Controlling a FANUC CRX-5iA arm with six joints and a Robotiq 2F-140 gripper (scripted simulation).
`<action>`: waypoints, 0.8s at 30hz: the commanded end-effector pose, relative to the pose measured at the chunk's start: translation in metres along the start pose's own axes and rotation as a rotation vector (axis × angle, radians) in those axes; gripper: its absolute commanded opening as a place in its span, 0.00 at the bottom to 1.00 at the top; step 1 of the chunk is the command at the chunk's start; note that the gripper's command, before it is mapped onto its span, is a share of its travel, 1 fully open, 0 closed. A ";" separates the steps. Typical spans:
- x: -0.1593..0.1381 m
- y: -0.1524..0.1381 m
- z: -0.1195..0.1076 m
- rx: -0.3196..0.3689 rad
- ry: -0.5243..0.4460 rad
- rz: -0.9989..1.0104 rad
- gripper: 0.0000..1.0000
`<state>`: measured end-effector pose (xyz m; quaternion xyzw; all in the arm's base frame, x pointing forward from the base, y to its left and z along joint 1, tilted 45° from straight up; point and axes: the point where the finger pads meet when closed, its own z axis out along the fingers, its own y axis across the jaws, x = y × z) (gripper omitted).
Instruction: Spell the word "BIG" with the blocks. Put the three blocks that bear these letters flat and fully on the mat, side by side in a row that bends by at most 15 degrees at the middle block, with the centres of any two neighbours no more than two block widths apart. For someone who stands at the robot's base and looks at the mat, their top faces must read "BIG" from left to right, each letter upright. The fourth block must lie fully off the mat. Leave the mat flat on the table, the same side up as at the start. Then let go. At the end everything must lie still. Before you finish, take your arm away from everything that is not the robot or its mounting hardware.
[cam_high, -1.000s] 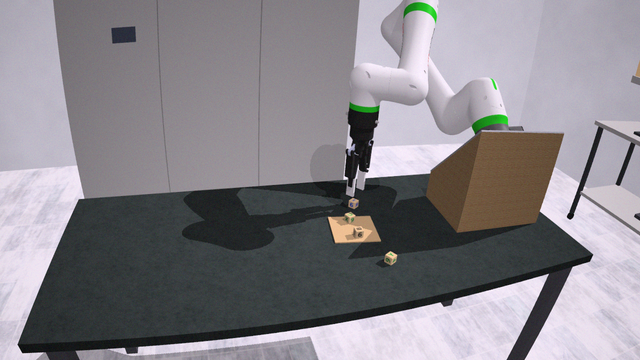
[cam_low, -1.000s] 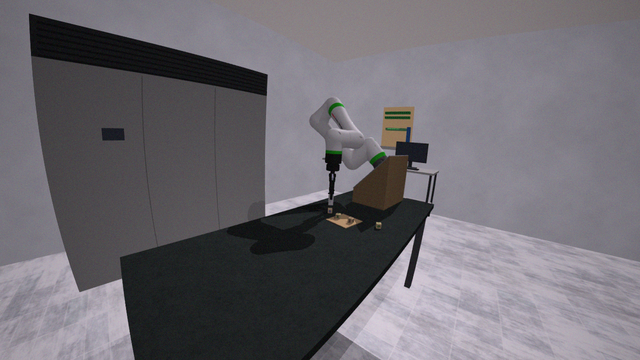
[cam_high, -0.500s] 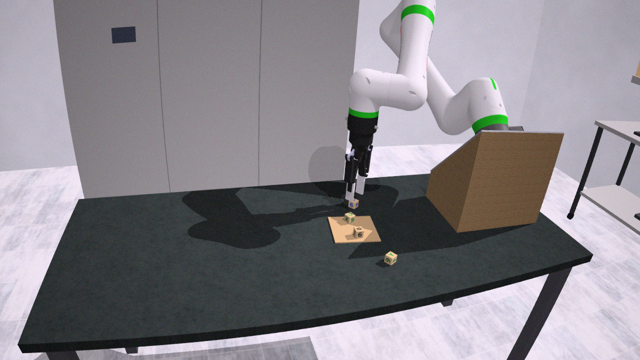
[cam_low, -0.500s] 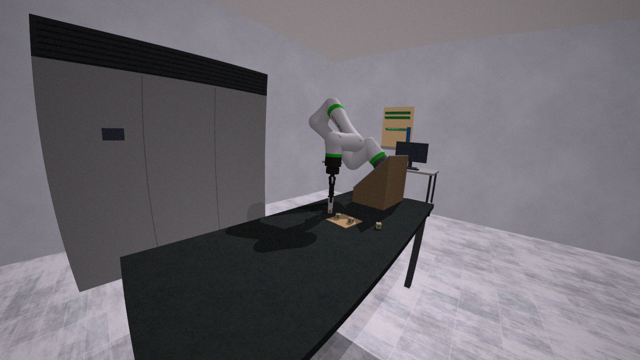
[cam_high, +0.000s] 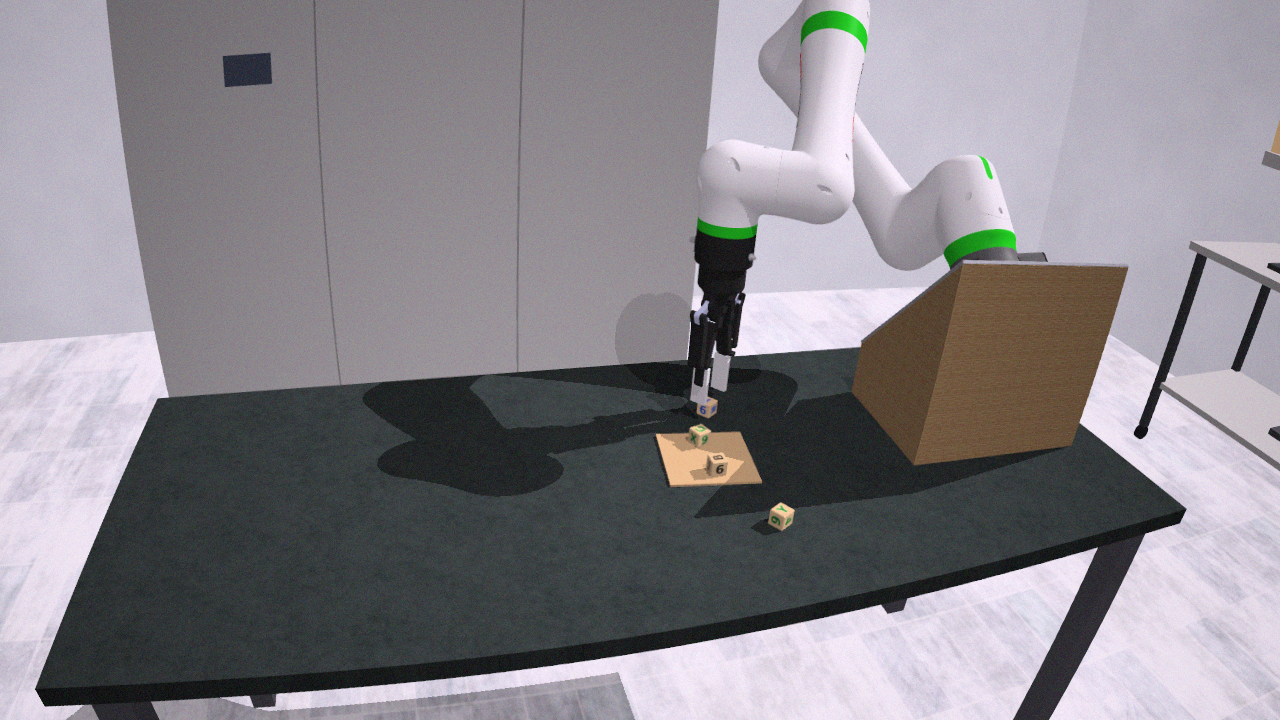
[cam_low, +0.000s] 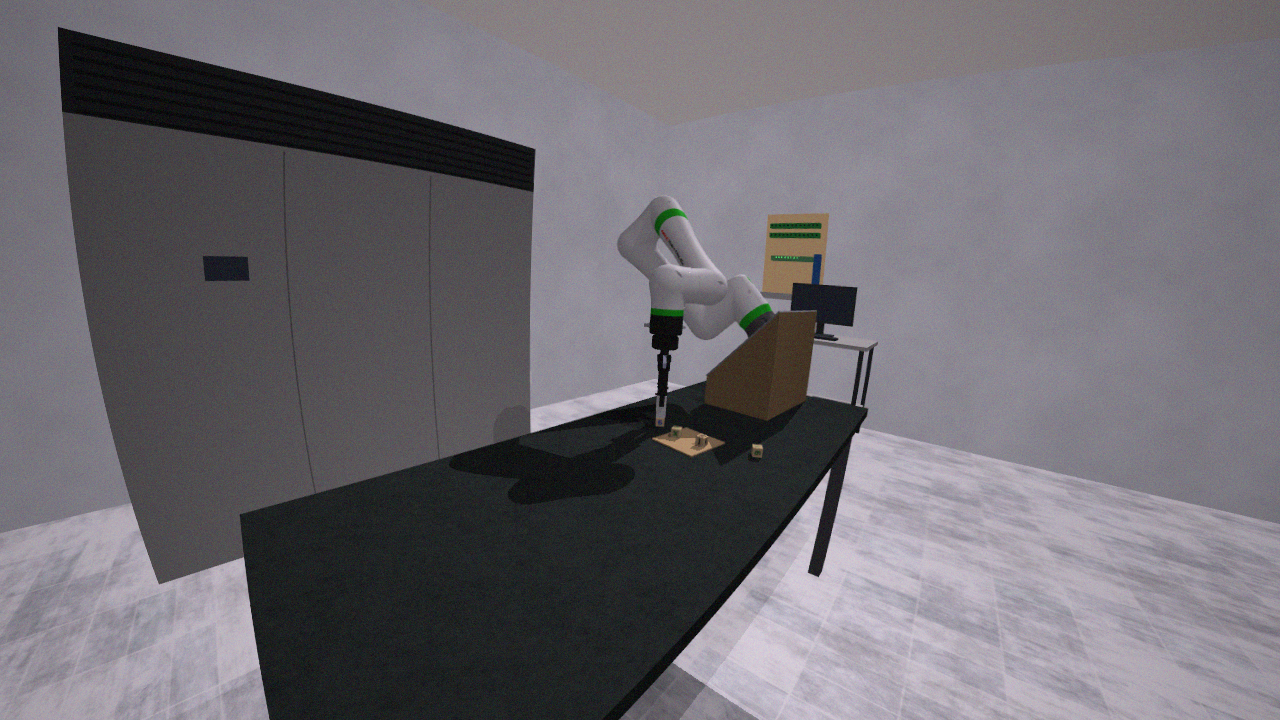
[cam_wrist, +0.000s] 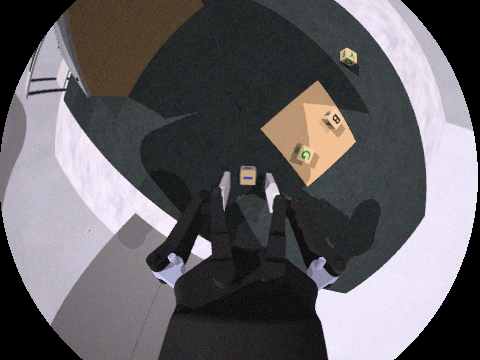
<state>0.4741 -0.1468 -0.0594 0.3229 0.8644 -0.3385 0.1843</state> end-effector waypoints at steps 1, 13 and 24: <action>0.000 0.000 0.000 0.000 0.000 0.000 0.37; 0.000 0.000 0.003 0.000 0.000 0.000 0.37; 0.000 0.000 0.018 0.000 0.000 0.000 0.37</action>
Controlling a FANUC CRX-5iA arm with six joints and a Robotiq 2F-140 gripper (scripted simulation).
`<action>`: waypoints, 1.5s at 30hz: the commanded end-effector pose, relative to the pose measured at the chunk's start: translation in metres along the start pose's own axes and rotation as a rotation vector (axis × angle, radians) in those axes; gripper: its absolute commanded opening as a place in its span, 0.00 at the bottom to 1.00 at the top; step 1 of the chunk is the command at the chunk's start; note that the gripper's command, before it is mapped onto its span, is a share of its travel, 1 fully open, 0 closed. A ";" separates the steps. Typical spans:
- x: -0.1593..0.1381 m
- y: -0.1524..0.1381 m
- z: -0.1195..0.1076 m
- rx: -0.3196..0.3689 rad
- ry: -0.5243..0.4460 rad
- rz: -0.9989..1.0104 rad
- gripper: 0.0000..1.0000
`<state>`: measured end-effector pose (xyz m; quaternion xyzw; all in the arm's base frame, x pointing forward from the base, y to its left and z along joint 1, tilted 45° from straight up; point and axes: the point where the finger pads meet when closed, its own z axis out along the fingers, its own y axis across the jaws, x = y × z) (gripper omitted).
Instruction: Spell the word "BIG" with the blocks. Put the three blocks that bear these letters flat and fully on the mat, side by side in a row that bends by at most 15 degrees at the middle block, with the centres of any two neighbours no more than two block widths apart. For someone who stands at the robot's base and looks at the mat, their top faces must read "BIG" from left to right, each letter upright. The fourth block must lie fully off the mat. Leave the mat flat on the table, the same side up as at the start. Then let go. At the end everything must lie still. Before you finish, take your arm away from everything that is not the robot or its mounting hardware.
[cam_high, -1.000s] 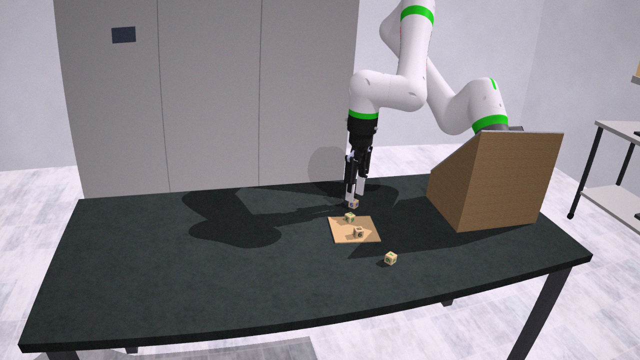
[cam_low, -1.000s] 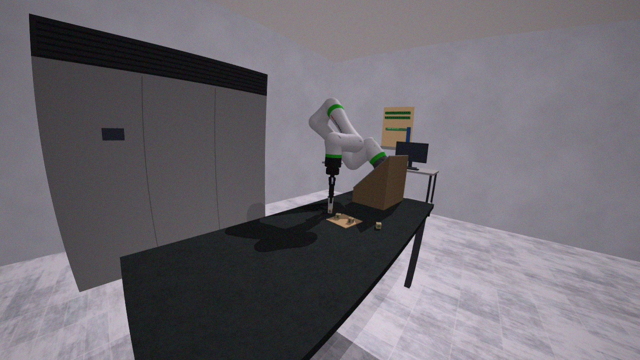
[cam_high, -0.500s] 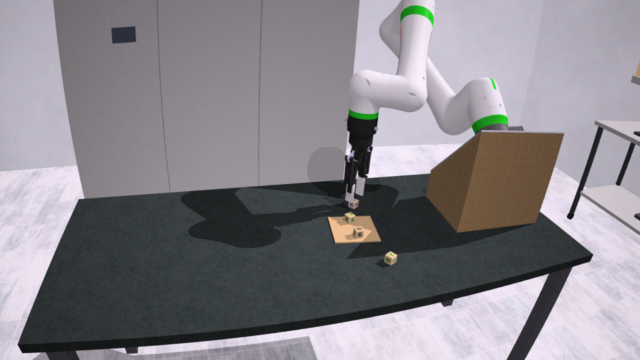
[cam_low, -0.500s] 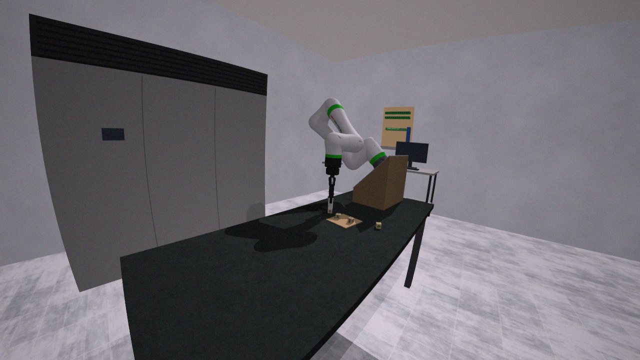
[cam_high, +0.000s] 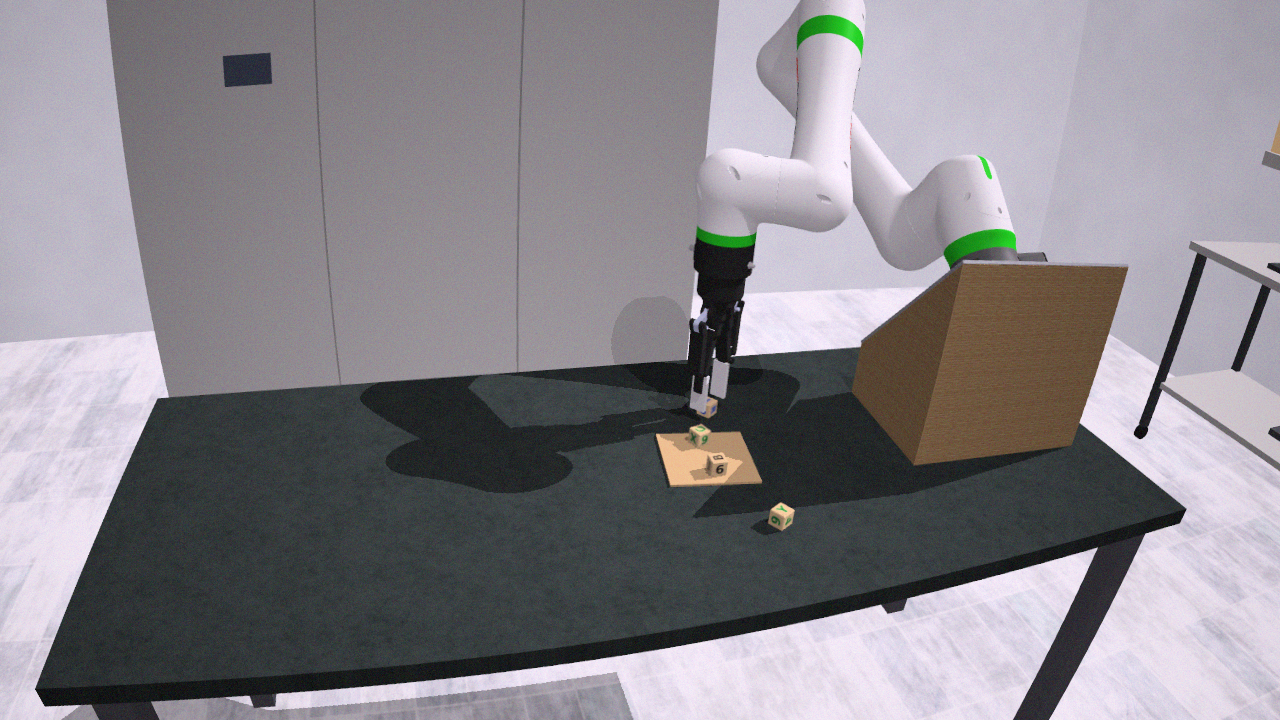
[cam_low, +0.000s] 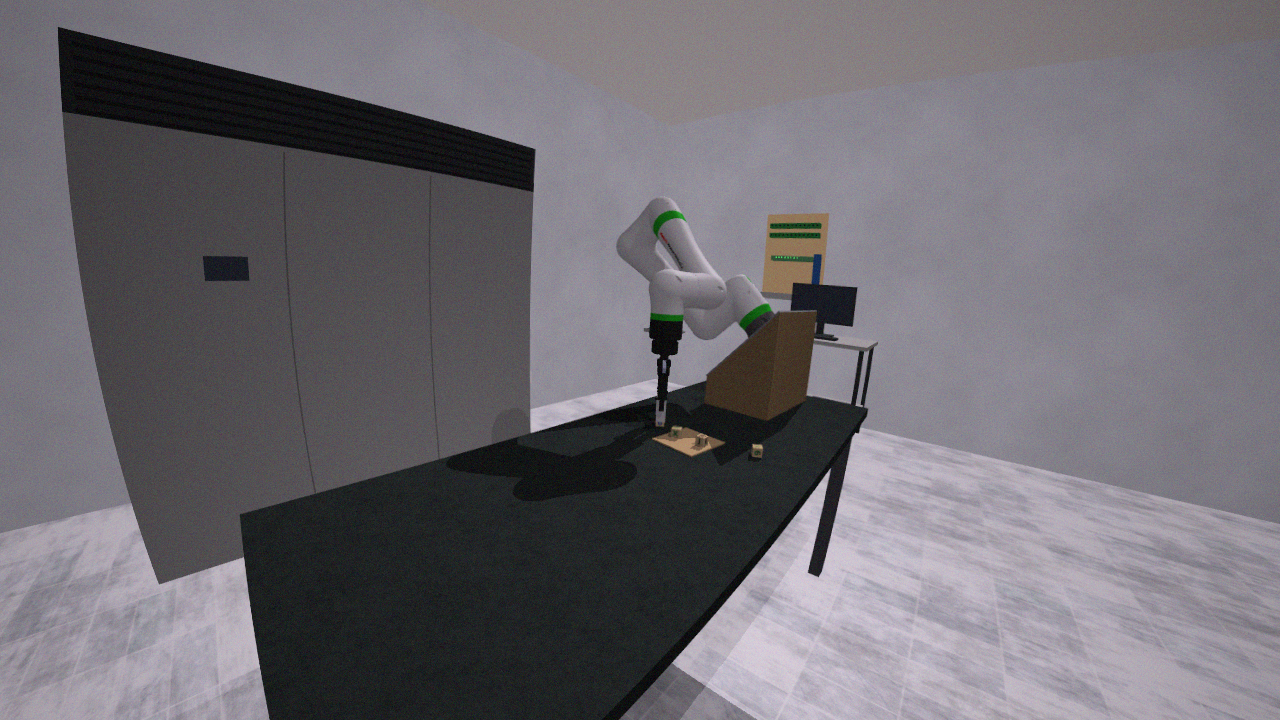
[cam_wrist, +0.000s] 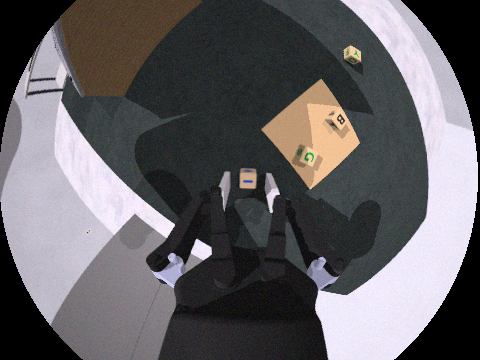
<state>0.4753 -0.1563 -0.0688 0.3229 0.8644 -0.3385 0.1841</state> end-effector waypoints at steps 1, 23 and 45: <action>0.000 0.000 0.007 -0.001 0.000 0.000 0.37; 0.000 0.000 0.019 -0.001 0.000 0.000 0.37; 0.000 0.000 0.019 -0.001 0.000 0.000 0.13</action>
